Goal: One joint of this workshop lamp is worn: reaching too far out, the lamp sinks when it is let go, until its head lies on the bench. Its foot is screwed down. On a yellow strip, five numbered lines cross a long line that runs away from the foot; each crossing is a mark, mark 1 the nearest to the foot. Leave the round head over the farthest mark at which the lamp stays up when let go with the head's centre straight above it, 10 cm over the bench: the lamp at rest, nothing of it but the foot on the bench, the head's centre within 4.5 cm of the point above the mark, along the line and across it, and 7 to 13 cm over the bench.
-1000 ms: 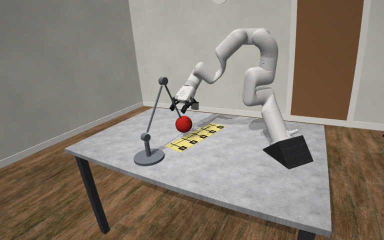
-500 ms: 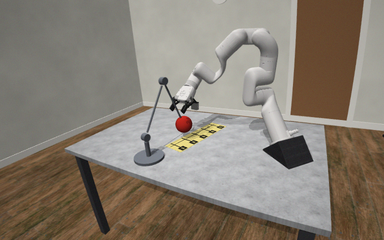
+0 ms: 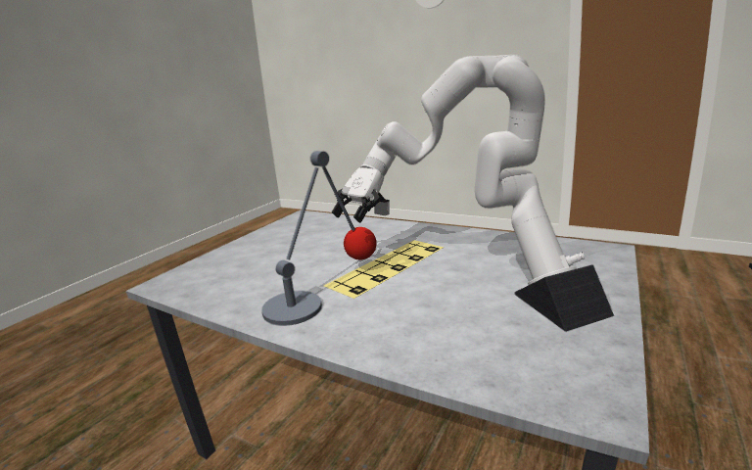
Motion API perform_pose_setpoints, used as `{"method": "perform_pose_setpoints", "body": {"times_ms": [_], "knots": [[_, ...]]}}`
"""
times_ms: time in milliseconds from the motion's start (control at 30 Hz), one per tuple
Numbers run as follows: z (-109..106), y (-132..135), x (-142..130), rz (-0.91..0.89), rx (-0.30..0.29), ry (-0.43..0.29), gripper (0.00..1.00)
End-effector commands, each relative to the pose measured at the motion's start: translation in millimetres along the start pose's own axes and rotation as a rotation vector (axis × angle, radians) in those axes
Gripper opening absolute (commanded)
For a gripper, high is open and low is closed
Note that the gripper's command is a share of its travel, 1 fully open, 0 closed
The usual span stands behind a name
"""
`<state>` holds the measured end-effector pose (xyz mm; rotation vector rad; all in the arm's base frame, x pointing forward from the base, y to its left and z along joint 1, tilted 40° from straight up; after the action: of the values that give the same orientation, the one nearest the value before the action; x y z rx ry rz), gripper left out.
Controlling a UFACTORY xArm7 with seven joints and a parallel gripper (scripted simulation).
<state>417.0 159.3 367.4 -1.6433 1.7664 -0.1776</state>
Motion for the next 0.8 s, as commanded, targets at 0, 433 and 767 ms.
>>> {"method": "perform_pose_setpoints", "body": {"times_ms": [0, 433, 767], "knots": [[-0.7, -0.7, -1.5, -0.003, 0.002, -0.001, 1.00], [-13.7, -0.6, -1.4, -0.003, 0.002, -0.001, 1.00], [-57.0, -0.4, -1.4, -0.003, 0.002, -0.001, 1.00]]}}
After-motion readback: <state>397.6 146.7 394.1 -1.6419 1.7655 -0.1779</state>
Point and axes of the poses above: the point where the finger pads meet when closed, its own z axis out along the fingers, its own y axis across the jaws, x = y × z, the point moved 4 cm from there along -z, back along the fingers, and after that the axes turned 2 degrees about z, right-handed, at the moved point
